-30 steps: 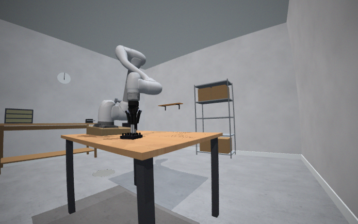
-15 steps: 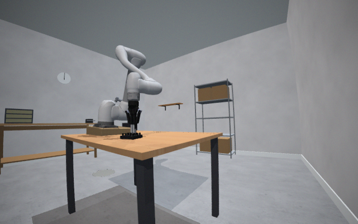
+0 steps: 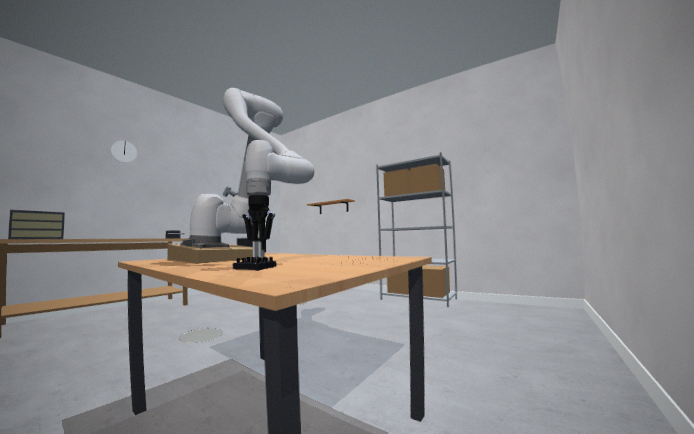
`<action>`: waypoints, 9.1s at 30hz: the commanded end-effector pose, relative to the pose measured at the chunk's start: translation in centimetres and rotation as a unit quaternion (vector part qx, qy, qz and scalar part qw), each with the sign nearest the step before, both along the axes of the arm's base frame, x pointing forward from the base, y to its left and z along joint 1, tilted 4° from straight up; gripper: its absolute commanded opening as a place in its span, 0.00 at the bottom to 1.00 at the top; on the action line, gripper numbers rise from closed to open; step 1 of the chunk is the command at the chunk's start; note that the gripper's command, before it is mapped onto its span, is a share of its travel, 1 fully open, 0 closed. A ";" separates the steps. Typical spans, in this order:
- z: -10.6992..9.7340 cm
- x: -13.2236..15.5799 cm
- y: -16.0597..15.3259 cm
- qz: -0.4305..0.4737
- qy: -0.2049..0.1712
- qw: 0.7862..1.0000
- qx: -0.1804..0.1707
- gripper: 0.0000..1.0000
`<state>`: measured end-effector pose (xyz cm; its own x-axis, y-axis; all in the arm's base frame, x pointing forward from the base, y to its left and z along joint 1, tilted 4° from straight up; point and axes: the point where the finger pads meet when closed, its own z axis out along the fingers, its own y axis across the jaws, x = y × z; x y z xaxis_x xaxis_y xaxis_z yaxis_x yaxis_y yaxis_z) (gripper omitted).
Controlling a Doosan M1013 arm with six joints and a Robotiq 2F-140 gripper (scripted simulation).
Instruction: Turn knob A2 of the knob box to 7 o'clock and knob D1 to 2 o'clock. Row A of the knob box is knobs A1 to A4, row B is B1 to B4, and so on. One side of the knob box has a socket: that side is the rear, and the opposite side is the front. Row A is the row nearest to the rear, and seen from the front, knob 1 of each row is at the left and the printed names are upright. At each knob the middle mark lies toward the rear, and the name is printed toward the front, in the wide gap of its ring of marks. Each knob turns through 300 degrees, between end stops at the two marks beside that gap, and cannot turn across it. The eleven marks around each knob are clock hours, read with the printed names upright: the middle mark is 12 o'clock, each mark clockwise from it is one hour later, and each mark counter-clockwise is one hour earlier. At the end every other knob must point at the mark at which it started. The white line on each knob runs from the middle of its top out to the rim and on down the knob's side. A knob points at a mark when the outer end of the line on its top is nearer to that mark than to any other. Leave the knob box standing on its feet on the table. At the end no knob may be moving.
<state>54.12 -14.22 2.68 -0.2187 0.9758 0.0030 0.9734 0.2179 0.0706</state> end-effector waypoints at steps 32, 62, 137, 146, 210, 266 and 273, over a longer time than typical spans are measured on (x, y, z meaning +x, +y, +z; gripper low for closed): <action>3.8 -0.3 -0.1 0.000 0.000 1.000 0.000 0.12; 4.5 -0.3 -0.1 -0.272 0.005 0.962 0.019 0.12; 5.8 -0.4 -0.1 -0.735 0.014 0.676 0.050 0.12; 5.7 -0.4 -0.1 -0.735 0.014 0.676 0.050 0.12; 1.4 -0.1 0.0 -0.735 0.014 0.676 0.050 0.12; 0.1 0.0 0.0 -0.735 0.014 0.676 0.050 0.12; 0.0 0.0 0.0 -0.735 0.014 0.676 0.050 0.12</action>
<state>54.11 -14.23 2.68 0.9887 0.1328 0.0701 0.1337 -0.9910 -0.0091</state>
